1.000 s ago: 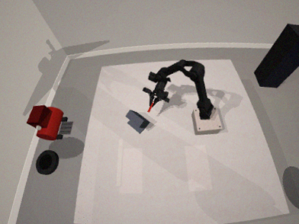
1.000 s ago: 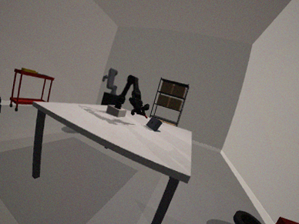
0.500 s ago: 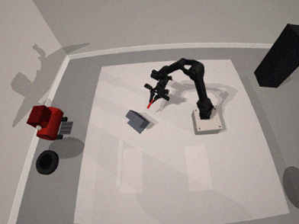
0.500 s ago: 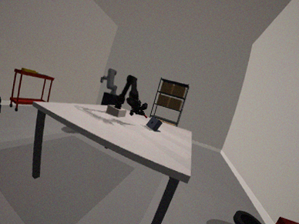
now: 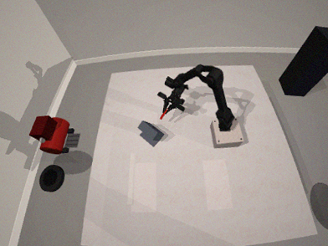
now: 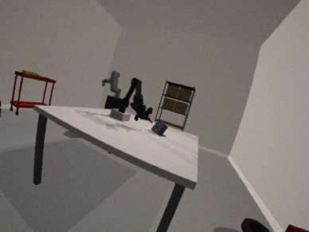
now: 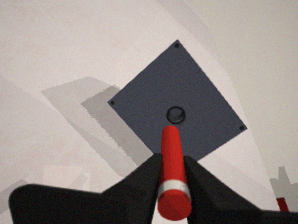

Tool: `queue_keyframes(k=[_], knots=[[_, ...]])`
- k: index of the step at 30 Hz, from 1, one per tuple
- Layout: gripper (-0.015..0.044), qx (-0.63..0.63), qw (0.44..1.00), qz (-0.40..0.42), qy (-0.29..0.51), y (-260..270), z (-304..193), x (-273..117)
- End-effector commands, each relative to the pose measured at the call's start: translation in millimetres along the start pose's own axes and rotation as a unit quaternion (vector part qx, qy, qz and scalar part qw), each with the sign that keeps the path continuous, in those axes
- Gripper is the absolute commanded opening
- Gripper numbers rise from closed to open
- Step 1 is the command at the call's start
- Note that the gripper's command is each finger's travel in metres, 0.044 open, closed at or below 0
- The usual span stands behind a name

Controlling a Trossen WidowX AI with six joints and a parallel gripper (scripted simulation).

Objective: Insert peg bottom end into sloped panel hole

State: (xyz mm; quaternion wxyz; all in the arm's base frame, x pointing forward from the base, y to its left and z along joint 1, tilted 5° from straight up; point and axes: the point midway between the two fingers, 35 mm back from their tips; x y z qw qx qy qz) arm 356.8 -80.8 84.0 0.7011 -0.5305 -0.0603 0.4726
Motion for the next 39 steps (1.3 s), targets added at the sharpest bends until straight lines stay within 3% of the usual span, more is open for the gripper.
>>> queue_keyframes(k=[1,39], knots=[[0.0000,0.005,1.000,-0.003,-0.003,1,0,5],[0.0000,0.003,1.000,-0.024,-0.001,-3,-5,35]])
Point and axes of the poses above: the point midway between the two fingers, 35 mm back from their tips, its own x axis out along the fingers, its own y axis across the jaws, z = x × y, and after that the axes turned 11 degrees about -x, right-handed
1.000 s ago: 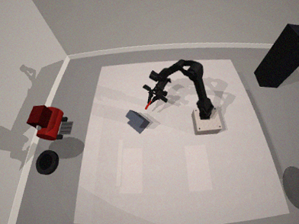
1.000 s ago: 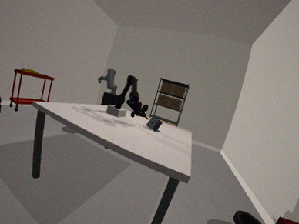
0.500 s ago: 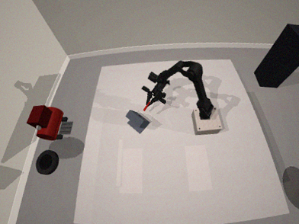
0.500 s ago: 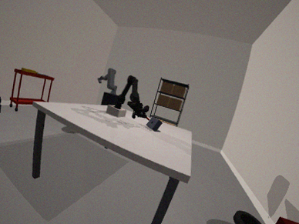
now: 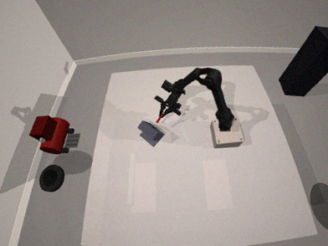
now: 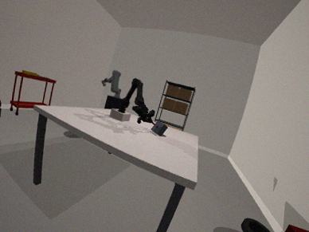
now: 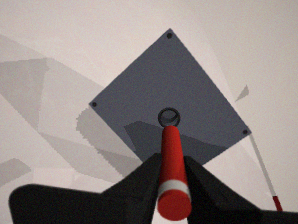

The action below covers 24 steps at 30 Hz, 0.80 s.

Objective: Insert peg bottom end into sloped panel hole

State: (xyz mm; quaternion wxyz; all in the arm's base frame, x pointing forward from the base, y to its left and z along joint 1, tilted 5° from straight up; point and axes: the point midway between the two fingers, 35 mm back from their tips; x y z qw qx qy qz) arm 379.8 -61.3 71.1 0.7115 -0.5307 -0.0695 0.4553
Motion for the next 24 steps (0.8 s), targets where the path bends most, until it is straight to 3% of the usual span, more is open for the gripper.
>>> queue_keyframes(k=[1,24], knots=[[0.0000,0.003,1.000,-0.003,-0.004,1,1,4],[0.0000,-0.001,1.000,-0.006,-0.005,1,2,29]])
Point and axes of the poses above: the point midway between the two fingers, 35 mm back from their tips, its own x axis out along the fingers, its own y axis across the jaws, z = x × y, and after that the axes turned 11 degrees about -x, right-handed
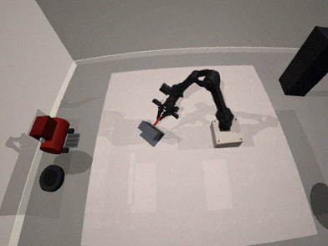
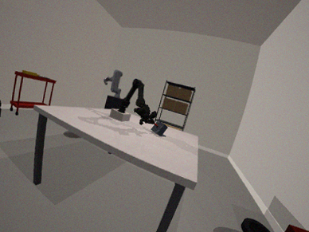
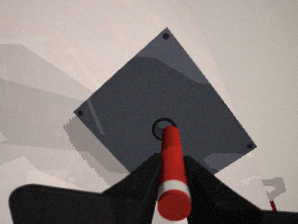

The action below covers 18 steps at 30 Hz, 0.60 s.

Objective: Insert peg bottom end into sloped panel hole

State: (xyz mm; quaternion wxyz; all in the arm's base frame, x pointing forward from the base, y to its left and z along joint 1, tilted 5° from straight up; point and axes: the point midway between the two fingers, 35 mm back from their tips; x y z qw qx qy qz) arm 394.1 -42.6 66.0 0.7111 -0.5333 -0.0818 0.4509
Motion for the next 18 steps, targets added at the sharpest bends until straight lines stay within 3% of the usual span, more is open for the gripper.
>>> queue_keyframes(k=[1,18], knots=[[0.0000,0.007,1.000,0.003,0.001,4.8,-0.7,5.5],[0.0000,0.000,1.000,0.000,0.000,0.9,0.3,3.1]])
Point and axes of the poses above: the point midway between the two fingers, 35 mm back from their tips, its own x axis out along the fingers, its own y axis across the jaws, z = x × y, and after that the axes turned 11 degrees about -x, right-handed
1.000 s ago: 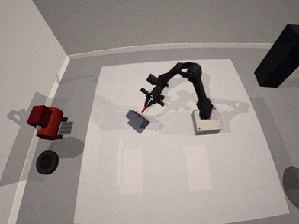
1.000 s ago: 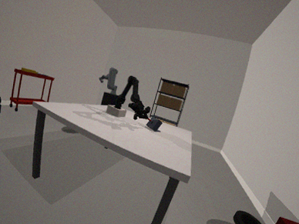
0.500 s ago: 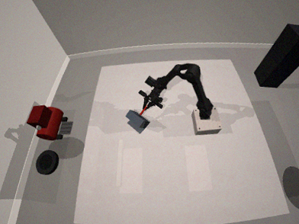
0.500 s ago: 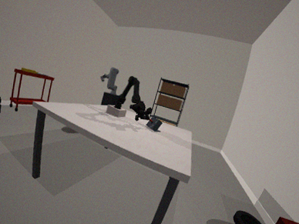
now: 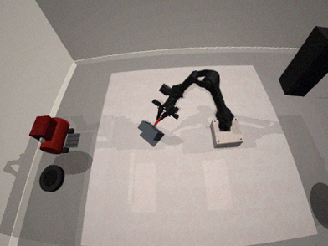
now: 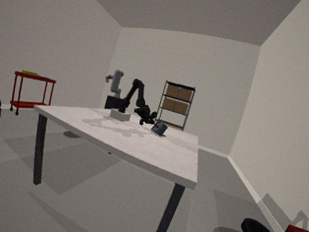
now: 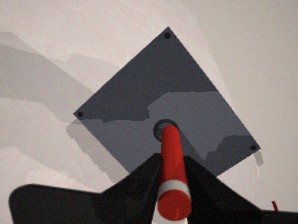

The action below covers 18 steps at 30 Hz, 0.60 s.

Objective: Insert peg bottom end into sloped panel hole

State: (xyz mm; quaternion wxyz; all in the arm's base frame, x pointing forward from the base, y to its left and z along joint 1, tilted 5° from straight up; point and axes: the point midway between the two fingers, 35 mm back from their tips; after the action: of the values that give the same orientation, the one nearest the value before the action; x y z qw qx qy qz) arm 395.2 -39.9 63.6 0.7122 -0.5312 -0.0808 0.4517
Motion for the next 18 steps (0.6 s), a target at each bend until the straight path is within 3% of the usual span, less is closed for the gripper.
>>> queue_keyframes(k=[1,18], knots=[[0.0000,-0.003,1.000,0.000,0.000,-0.1,0.0,-0.4],[0.0000,-0.002,1.000,0.000,0.000,4.5,-1.1,1.5]])
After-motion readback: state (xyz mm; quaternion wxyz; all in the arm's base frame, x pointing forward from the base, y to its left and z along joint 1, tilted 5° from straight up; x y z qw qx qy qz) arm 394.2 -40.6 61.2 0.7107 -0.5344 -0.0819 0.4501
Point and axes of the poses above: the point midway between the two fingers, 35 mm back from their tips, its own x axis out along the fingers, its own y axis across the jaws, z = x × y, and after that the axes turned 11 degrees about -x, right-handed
